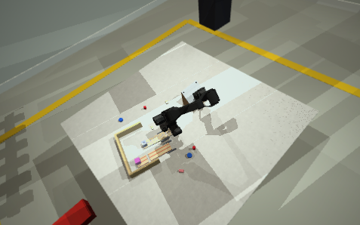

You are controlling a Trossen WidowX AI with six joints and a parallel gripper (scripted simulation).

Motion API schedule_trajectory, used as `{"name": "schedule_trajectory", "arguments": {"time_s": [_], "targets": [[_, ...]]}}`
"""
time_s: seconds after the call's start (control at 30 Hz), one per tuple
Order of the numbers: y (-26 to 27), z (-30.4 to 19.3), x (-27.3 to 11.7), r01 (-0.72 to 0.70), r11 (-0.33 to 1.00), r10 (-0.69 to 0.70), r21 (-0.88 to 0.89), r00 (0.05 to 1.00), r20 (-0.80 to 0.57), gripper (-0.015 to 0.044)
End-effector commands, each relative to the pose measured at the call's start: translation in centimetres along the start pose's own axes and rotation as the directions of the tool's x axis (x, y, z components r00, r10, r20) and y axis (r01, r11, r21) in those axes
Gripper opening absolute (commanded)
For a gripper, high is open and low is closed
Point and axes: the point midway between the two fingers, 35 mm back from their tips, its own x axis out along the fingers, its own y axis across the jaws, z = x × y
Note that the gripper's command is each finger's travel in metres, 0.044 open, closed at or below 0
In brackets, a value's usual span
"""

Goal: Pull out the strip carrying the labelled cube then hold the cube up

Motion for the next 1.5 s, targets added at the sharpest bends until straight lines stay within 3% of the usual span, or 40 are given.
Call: {"name": "schedule_trajectory", "arguments": {"time_s": [0.0,1.47], "targets": [[-0.2,-1.3,0.6,0.000,1.000,0.001,0.014,1.000,-0.026,0.0000],[-0.3,-7.8,0.4,0.000,1.000,0.001,0.017,1.000,-0.028,0.0000]]}}
